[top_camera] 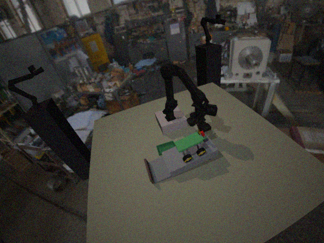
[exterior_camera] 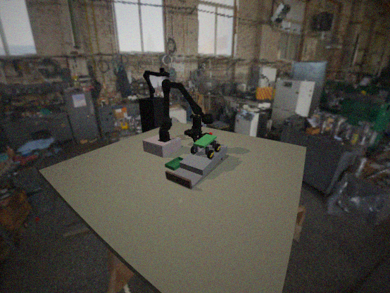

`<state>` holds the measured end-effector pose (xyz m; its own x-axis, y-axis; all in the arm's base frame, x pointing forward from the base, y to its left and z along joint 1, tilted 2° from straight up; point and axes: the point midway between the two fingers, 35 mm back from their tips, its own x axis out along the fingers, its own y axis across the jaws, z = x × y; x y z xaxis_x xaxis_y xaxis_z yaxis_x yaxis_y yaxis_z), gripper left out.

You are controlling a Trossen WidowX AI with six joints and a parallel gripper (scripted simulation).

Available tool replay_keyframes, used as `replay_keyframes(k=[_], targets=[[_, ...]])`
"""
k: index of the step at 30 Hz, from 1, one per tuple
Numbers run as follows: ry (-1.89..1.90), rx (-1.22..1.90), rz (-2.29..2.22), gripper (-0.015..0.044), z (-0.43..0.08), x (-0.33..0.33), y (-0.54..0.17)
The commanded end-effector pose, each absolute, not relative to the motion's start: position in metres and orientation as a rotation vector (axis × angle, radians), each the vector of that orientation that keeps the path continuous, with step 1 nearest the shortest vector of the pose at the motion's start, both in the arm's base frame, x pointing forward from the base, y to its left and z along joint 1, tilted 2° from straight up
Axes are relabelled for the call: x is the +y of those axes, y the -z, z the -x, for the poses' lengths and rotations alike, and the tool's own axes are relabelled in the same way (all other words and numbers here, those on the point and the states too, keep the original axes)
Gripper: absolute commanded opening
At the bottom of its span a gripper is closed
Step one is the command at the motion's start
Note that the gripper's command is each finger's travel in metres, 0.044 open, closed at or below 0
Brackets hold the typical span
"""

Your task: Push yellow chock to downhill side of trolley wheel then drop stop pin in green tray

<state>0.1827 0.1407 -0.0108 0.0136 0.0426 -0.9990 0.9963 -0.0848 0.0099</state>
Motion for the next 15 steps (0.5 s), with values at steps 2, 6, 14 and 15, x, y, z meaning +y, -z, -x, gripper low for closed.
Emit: replay_keyframes(k=[2, 6, 14, 15], targets=[[1.241, 1.191, -1.310, 0.0052, -0.183, 0.141, 0.010], [1.241, 1.191, -1.310, 0.0025, -0.183, 0.141, 0.010], [1.249, 1.194, -1.311, 0.0000, -0.180, 0.137, -0.015], [1.249, 1.194, -1.311, 0.0000, -0.180, 0.137, -0.018]])
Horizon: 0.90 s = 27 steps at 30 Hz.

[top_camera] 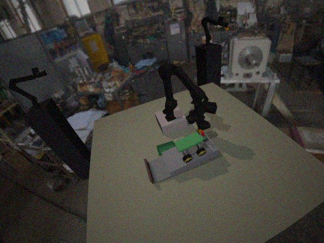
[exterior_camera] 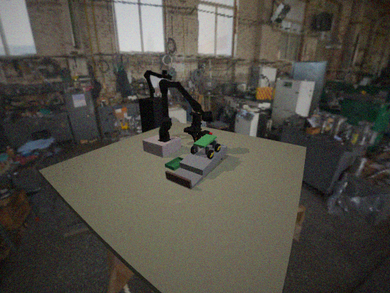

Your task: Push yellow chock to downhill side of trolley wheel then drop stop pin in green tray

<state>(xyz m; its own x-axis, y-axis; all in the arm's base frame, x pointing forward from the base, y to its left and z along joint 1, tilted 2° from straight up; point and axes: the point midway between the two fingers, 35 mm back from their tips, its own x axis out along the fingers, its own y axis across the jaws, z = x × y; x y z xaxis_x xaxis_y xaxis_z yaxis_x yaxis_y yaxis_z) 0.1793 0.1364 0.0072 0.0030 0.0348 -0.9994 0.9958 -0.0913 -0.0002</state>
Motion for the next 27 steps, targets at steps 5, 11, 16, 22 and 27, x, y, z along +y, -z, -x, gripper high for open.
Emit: replay_keyframes(k=[5, 11, 16, 22, 27], targets=[[1.249, 1.194, -1.311, 0.0000, -0.179, 0.135, -0.034], [1.249, 1.194, -1.311, 0.0000, -0.178, 0.133, -0.056], [1.249, 1.194, -1.311, 0.0000, -0.178, 0.132, -0.072], [1.249, 1.194, -1.311, 0.0000, -0.178, 0.131, -0.091], [1.249, 1.194, -1.311, 0.0000, -0.179, 0.132, -0.107]])
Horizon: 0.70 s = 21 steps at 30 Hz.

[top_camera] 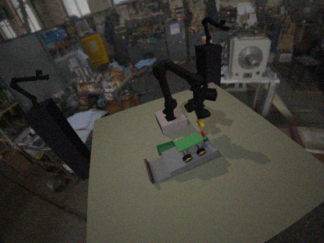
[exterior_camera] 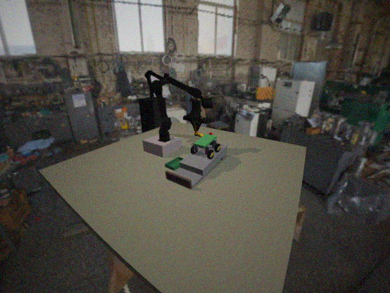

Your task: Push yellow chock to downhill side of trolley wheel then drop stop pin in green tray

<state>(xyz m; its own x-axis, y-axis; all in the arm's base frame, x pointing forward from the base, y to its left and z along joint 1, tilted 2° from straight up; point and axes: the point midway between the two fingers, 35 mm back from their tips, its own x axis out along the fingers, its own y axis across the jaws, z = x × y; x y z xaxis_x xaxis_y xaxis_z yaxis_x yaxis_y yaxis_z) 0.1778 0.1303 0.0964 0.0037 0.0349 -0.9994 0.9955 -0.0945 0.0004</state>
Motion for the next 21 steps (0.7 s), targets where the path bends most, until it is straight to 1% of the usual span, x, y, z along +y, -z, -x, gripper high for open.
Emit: replay_keyframes(k=[1, 9, 16, 21], targets=[[1.249, 1.194, -1.311, 0.0000, -0.179, 0.132, -0.111], [1.249, 1.194, -1.311, 0.0000, -0.180, 0.134, -0.135], [1.244, 1.197, -1.307, 0.0000, -0.180, 0.134, -0.136], [1.140, 1.260, -1.205, 0.0000, -0.180, 0.134, -0.136]])
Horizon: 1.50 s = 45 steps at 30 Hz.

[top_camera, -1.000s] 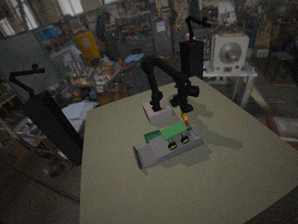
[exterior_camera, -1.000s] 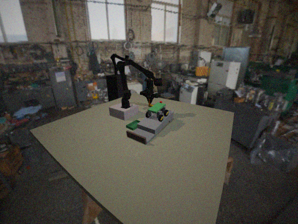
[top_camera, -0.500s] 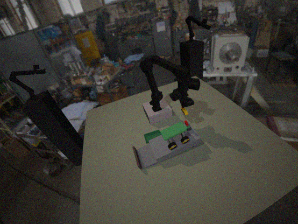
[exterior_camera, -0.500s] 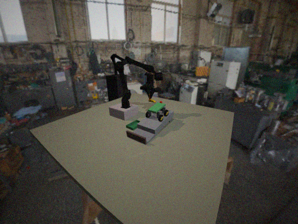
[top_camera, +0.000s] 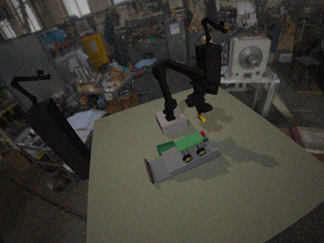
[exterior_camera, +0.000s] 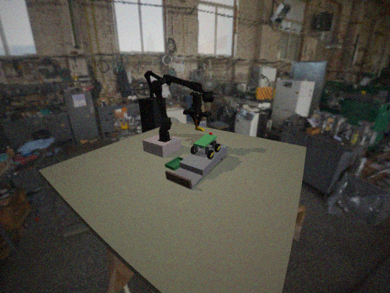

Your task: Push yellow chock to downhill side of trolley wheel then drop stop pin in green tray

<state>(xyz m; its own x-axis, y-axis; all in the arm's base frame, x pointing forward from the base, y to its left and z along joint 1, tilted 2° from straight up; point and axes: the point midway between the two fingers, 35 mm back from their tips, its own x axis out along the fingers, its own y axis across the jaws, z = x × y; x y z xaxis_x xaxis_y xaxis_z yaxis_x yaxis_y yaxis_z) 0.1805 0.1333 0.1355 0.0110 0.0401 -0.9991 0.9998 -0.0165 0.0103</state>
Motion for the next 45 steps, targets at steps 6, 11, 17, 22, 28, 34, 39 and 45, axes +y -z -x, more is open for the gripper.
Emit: replay_keyframes(k=[6, 11, 17, 22, 28, 34, 39, 45], targets=[[0.986, 1.340, -1.054, 0.0000, -0.1803, 0.1342, -0.1364], [0.852, 1.398, -0.923, 0.0000, -0.1803, 0.1342, -0.1364], [0.692, 1.456, -0.764, 0.0000, -0.1802, 0.1342, -0.1365], [0.558, 1.494, -0.630, 0.0000, -0.1802, 0.1342, -0.1365], [0.396, 1.528, -0.469, 0.0000, -0.1802, 0.1342, -0.1365], [0.234, 1.550, -0.307, 0.0000, -0.1802, 0.1342, -0.1365], [0.098, 1.559, -0.171, 0.0000, -0.1802, 0.1342, -0.1365], [0.058, 1.560, -0.131, 0.0000, -0.1802, 0.1342, -0.1365]])
